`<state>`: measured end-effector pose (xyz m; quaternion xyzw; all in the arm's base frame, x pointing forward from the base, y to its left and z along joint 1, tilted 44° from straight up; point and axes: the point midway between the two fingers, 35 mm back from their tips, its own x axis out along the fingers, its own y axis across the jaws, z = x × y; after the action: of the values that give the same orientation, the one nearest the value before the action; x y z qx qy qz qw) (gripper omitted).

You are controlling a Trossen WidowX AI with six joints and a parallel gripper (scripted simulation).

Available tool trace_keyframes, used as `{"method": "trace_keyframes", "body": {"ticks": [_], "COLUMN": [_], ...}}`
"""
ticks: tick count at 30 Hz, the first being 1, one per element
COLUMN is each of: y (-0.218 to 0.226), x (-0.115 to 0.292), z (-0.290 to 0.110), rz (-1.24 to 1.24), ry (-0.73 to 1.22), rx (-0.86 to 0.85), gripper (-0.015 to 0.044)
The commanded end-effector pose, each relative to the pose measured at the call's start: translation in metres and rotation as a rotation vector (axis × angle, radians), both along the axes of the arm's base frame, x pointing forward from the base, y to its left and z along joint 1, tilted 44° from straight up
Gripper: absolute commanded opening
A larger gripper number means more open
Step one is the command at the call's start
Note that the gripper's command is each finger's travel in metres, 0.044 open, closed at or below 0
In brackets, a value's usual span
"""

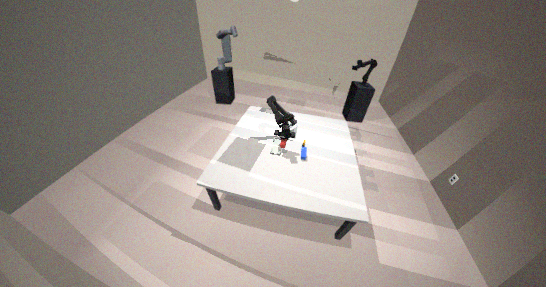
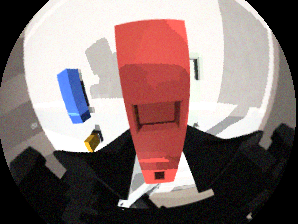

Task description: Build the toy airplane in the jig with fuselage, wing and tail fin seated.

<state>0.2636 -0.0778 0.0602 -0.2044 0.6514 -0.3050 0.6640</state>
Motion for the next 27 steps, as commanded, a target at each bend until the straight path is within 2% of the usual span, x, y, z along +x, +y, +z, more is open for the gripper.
{"method": "trace_keyframes", "body": {"ticks": [1, 22, 27], "y": [-0.010, -0.065, -0.065], "x": [-0.001, -0.020, -0.020], "z": [0.005, 0.025, 0.025], "rz": [0.005, -0.008, -0.008], "ry": [-0.010, -0.013, -0.013], "rx": [-0.006, -0.040, -0.040], "gripper": [0.0000, 0.0000, 0.0131]}}
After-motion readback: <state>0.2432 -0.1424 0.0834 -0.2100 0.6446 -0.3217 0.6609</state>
